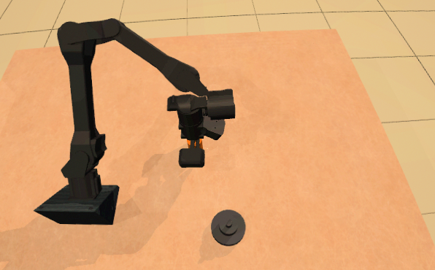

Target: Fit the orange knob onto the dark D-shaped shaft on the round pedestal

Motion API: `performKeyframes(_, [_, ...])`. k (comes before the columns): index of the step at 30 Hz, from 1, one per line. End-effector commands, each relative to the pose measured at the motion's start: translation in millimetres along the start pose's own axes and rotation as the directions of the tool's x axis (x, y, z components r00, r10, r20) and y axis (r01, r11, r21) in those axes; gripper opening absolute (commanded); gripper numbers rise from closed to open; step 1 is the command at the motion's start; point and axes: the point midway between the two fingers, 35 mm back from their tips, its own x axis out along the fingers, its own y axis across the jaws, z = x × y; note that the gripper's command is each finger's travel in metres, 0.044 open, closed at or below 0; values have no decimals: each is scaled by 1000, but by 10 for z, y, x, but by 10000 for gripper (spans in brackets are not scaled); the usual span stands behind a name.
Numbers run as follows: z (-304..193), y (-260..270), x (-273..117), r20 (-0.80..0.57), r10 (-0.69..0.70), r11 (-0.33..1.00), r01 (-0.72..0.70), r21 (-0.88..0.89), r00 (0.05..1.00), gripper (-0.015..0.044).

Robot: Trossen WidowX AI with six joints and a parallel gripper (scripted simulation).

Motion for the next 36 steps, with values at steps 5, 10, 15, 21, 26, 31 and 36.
performKeyframes(5, [-7,11,19,0,5,1000,-5,3,1000,256])
performKeyframes(10, [-7,11,19,0,5,1000,-5,3,1000,164])
performKeyframes(15, [-7,11,19,0,5,1000,-5,3,1000,111])
performKeyframes(21, [48,-34,-246,11,-5,1000,5,15,1000,0])
performKeyframes(26, [72,-76,-550,21,-12,1000,12,28,1000,0])
performKeyframes(31, [59,-105,-857,31,-14,999,13,40,999,0])
performKeyframes(36, [10,-117,-1162,40,-11,999,9,53,999,0])
